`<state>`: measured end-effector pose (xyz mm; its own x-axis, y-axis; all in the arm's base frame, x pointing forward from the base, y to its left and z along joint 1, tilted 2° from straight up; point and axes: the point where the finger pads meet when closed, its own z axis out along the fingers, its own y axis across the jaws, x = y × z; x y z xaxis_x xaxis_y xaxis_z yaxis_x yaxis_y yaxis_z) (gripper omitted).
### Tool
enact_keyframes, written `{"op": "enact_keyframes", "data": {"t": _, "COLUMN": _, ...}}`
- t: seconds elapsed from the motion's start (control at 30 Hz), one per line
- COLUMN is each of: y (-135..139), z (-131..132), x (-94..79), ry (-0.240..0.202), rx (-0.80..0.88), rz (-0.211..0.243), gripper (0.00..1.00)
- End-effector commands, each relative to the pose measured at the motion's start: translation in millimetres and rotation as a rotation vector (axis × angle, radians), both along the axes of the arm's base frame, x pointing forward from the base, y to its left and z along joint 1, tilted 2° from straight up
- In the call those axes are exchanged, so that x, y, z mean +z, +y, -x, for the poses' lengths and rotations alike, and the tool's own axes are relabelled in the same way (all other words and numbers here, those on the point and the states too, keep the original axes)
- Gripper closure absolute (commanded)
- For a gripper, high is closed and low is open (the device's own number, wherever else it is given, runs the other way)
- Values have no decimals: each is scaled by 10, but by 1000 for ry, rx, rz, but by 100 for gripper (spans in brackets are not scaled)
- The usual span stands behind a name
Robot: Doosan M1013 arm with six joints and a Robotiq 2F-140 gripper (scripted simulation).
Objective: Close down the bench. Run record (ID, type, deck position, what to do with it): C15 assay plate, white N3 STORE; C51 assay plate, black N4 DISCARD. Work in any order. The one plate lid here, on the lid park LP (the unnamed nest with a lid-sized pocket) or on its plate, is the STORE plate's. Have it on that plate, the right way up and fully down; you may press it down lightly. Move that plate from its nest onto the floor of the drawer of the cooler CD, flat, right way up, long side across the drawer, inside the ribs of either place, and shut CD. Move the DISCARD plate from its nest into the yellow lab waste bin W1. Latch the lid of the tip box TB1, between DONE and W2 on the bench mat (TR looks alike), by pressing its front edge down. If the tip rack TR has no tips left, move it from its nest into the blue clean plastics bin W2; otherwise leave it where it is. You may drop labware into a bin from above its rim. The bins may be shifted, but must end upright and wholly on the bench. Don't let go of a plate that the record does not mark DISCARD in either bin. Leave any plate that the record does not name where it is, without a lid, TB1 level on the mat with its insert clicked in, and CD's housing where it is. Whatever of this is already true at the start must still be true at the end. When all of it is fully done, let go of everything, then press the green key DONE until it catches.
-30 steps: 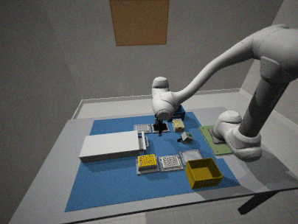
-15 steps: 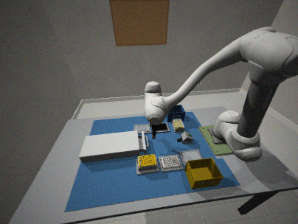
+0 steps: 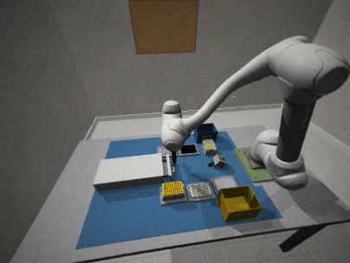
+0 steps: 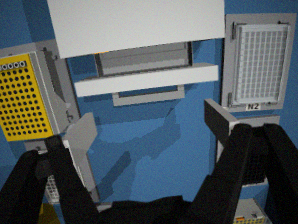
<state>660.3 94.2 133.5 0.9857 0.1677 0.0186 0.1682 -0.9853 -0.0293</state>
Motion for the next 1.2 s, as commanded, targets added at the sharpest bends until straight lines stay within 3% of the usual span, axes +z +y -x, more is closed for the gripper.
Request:
{"op": "enact_keyframes", "data": {"t": 0.0, "y": 2, "z": -11, "x": -5, "ry": 0, "rx": 0, "rz": 0, "gripper": 13}}
{"op": "enact_keyframes", "data": {"t": 0.23, "y": 2, "z": -11, "x": -5, "ry": 0, "rx": 0, "rz": 0, "gripper": 13}}
{"op": "enact_keyframes", "data": {"t": 1.17, "y": 13, "z": -16, "x": -352, "ry": 0, "rx": 0, "rz": 0, "gripper": 13}}
